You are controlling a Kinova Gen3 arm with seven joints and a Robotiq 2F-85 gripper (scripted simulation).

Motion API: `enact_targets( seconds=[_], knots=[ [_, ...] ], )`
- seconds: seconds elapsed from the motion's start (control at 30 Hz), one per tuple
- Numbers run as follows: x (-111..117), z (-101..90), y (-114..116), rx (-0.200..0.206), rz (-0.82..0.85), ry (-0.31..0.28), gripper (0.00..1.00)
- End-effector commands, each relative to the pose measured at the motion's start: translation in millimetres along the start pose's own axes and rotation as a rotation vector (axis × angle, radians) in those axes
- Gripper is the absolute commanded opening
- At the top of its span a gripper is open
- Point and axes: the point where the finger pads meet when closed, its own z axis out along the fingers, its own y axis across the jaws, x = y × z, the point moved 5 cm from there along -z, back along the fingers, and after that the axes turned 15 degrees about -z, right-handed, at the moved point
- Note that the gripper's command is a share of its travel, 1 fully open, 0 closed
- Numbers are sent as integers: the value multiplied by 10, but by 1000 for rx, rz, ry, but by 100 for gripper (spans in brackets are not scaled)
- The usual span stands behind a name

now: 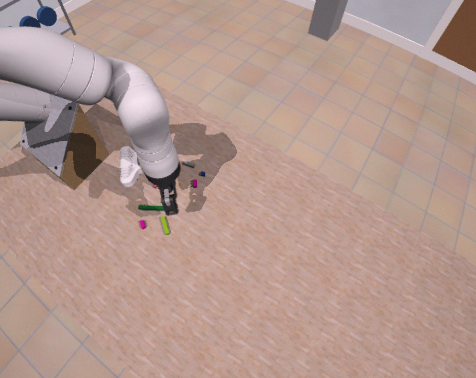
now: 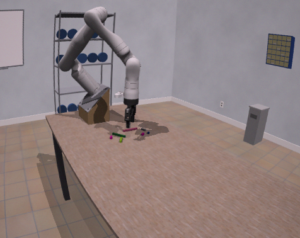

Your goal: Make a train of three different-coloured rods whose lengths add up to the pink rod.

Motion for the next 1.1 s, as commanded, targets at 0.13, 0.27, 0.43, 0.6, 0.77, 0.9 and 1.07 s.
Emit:
enact_targets(
  seconds=[0.13, 0.27, 0.43, 0.6, 0.77, 0.9, 1.07],
  knots=[
    [-26, 1, -7, -2, 61, -7, 100],
    [-52, 0, 7, -3, 117, -4, 100],
    [-77, 1, 28, -5, 164, 1, 100],
    [-138, 2, 76, -7, 317, 10, 100],
    [-225, 1, 141, -7, 502, 20, 100],
    [-304, -3, 202, -4, 676, 30, 100],
    [-371, -8, 251, -1, 815, 35, 100]
  ],
)
